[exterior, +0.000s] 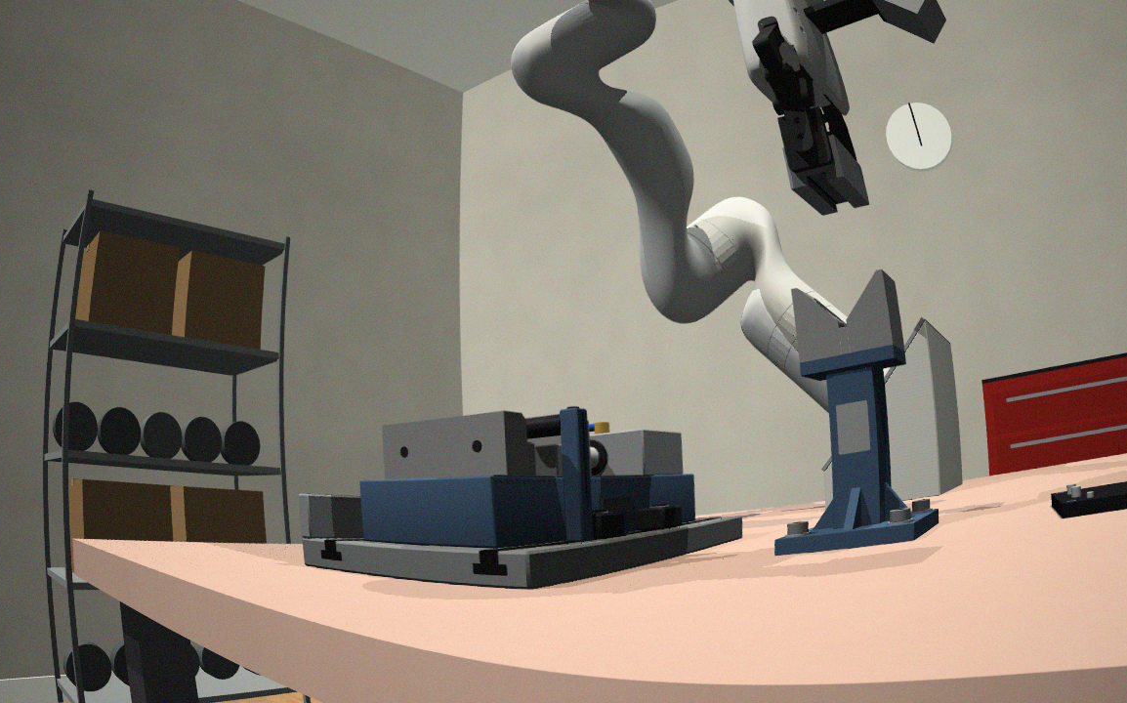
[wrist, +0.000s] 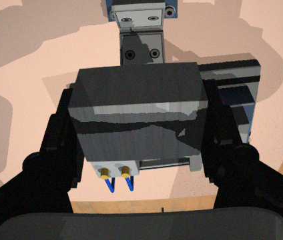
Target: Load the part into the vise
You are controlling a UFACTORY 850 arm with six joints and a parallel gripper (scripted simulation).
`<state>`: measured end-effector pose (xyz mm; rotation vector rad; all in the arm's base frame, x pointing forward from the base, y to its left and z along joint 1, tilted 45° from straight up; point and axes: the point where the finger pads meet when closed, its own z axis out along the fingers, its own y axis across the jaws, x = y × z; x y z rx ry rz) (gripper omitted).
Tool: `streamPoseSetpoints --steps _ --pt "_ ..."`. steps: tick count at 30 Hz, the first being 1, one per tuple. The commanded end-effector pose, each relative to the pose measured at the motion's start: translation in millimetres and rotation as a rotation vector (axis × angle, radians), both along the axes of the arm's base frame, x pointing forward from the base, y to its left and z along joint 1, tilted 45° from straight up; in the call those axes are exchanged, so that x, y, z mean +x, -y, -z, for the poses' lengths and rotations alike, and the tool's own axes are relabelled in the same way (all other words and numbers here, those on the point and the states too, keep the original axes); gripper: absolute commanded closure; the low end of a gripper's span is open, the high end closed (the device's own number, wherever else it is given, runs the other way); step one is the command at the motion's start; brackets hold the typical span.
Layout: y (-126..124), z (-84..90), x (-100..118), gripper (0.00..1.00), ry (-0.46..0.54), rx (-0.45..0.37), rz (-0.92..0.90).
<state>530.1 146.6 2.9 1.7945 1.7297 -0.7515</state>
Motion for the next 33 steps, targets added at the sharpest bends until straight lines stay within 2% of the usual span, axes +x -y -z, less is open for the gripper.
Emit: streamPoseSetpoints --steps 1,19,33 --pt "-0.8 -0.6 0.7 1.00 0.002 0.001 -0.001" --pt "-0.8 -0.6 0.6 1.00 0.002 0.009 -0.001" --pt "-0.3 -1.0 0.6 1.00 0.004 0.060 0.000"
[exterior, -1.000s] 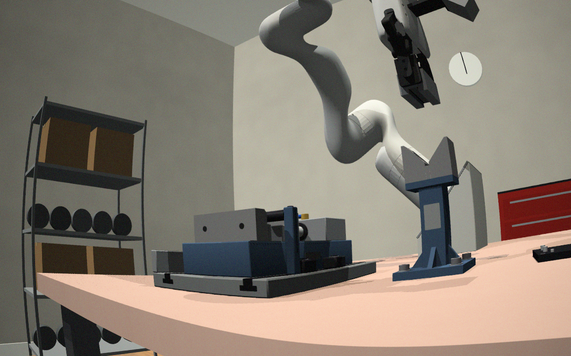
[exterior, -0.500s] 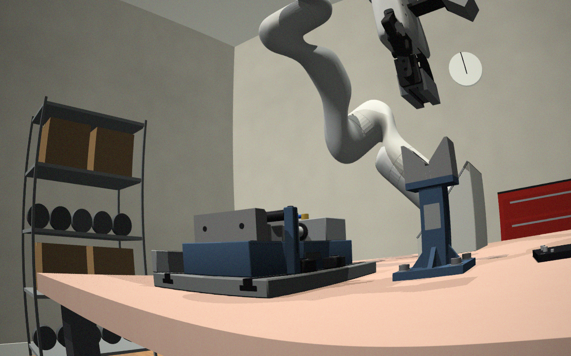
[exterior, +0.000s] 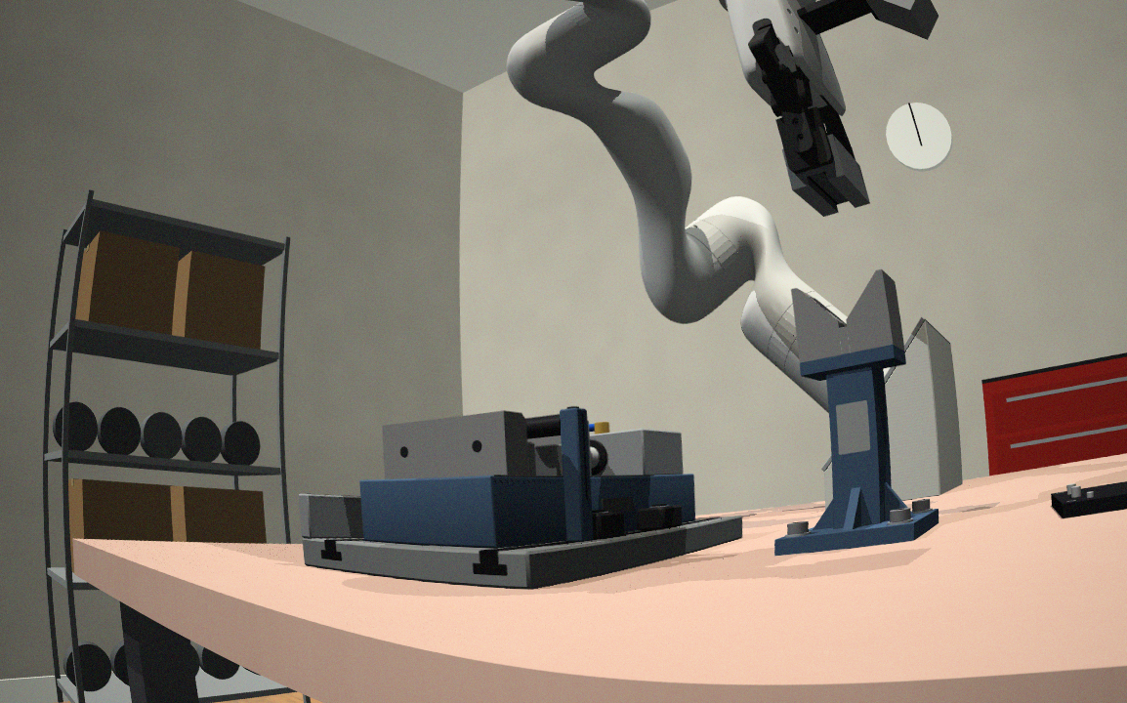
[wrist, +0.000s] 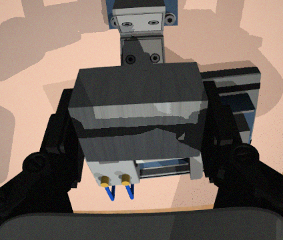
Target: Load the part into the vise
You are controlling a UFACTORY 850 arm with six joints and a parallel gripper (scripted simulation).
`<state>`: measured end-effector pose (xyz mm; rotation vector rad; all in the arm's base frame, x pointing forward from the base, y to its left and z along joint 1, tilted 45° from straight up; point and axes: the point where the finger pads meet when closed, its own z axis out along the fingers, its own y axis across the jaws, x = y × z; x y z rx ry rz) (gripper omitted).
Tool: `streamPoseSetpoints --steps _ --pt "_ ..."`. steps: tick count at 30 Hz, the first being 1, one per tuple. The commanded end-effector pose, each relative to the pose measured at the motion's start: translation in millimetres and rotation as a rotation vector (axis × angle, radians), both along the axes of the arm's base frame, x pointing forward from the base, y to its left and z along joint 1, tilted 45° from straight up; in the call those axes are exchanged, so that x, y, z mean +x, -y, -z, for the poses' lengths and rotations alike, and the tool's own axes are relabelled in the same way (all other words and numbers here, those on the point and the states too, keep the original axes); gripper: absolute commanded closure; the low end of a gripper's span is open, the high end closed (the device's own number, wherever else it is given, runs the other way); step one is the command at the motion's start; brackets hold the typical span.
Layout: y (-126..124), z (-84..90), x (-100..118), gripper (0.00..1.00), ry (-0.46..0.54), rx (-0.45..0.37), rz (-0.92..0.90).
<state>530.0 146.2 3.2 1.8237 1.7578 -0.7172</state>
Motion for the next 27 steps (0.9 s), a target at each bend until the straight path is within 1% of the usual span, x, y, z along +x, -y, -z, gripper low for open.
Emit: streamPoseSetpoints --steps 1,9,11,18,26,27 --pt "-0.6 -0.8 0.7 1.00 0.002 0.023 -0.001" --pt "0.0 -1.3 0.7 1.00 0.005 0.097 0.000" --pt "0.0 -1.3 0.7 1.00 0.005 0.097 0.000" --pt "0.9 -1.9 0.6 1.00 0.008 0.183 0.000" --pt "2.1 -2.6 0.6 1.00 0.013 0.305 0.000" --pt "2.1 -2.6 0.6 1.00 0.013 0.305 0.000"
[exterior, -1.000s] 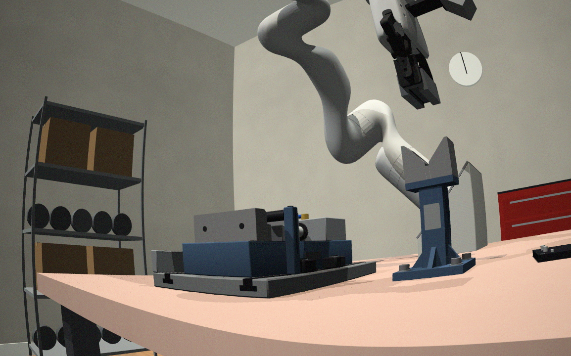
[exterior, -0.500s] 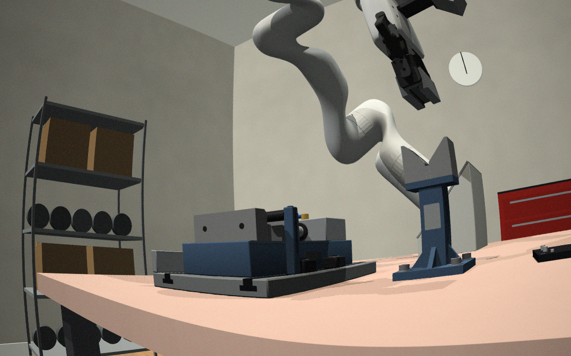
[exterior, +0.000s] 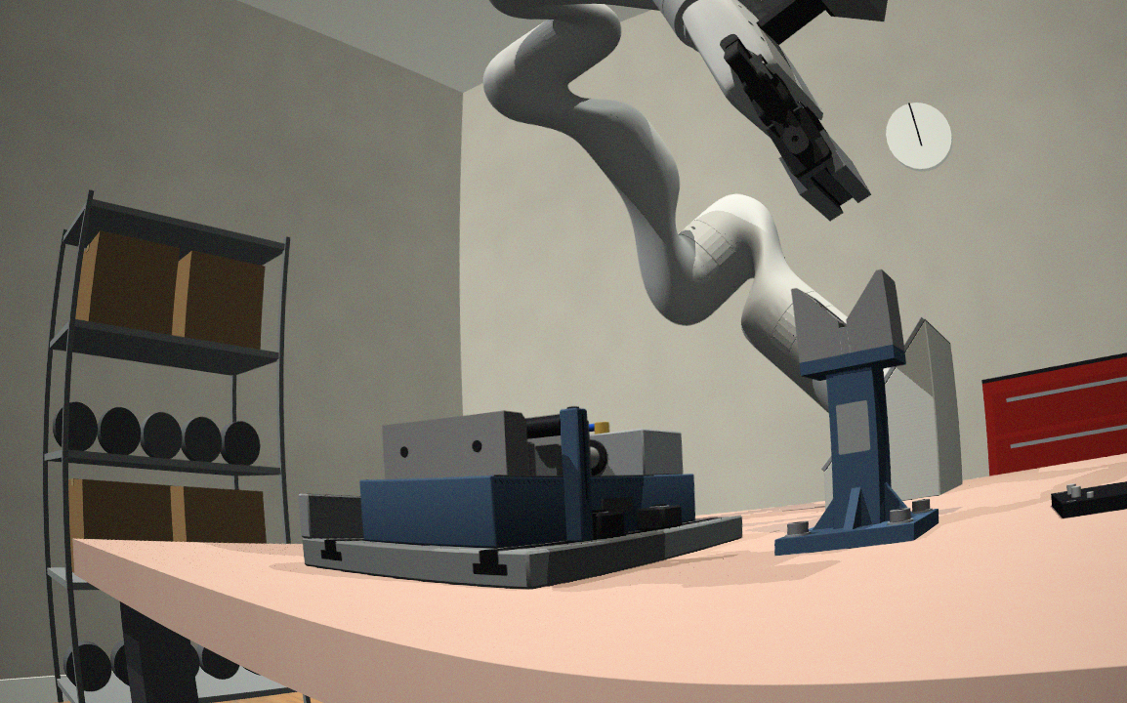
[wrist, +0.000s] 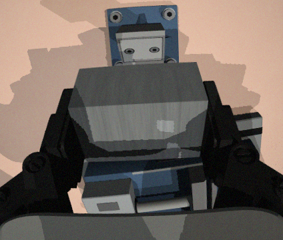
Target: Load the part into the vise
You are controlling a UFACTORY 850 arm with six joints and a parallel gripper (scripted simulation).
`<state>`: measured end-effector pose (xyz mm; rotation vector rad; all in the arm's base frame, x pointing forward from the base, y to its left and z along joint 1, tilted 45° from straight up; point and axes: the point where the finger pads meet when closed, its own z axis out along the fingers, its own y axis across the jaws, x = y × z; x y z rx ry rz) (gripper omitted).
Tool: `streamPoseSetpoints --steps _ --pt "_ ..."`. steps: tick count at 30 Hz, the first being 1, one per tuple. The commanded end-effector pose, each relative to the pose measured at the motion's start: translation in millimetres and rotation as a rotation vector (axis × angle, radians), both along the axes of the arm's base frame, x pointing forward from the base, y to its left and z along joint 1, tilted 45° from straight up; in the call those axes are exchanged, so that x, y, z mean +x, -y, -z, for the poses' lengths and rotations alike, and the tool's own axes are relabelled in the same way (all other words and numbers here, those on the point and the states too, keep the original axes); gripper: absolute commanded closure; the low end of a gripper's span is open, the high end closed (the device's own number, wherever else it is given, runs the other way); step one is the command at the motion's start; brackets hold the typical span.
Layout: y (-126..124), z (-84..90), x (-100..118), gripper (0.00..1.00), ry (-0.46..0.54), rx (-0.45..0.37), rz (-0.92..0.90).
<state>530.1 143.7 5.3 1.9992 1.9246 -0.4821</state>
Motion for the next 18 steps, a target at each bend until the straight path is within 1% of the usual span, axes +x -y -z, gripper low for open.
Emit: streamPoseSetpoints --steps 1,12,16,18 --pt "-0.4 -0.5 0.5 1.00 0.001 0.031 -0.001" --pt "1.5 -1.2 0.4 1.00 0.007 0.213 -0.001" --pt "2.0 -1.3 0.4 1.00 0.009 0.262 -0.001" --pt "2.0 -1.3 0.4 1.00 0.009 0.262 -0.001"
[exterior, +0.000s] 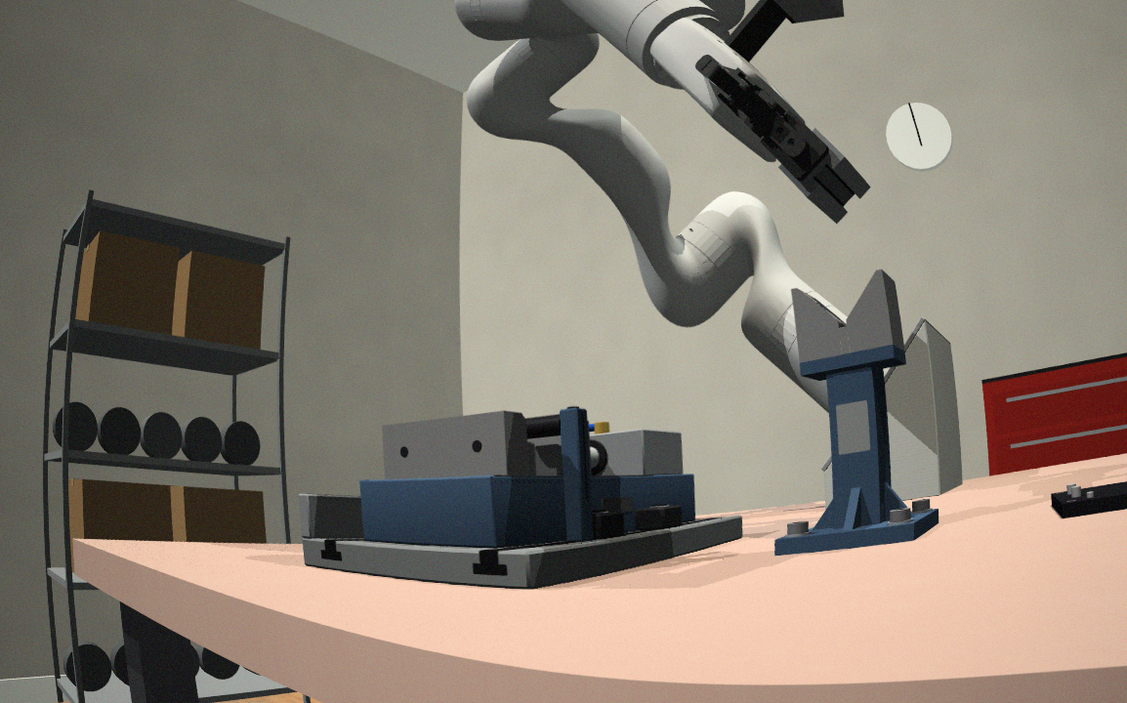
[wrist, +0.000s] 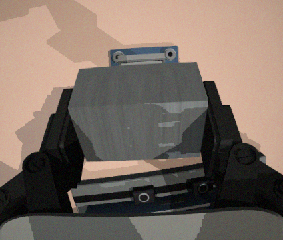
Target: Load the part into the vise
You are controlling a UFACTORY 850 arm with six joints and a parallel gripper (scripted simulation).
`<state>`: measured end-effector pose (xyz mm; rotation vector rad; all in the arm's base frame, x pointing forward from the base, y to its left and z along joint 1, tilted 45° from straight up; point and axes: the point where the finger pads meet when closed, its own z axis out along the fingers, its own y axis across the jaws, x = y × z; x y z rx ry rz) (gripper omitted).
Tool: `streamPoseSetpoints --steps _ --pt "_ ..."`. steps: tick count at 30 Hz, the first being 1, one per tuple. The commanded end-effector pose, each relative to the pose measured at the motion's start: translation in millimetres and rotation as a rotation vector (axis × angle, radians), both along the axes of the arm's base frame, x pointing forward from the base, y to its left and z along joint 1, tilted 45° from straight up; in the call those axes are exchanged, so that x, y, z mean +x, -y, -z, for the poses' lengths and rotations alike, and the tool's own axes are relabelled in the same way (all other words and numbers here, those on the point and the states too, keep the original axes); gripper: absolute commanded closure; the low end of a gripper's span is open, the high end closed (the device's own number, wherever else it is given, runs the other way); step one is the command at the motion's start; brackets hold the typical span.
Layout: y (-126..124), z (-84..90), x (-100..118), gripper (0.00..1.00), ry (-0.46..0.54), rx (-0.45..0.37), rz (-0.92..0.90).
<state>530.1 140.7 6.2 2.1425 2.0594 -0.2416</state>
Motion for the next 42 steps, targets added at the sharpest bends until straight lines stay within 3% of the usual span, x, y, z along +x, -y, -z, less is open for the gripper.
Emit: streamPoseSetpoints --steps 1,15,42 --pt "-0.8 -0.4 0.4 1.00 -0.004 0.029 -0.002" --pt "0.4 -0.5 0.2 1.00 0.000 0.137 -0.002" --pt "1.2 -0.6 0.1 1.00 0.002 0.213 -0.002"
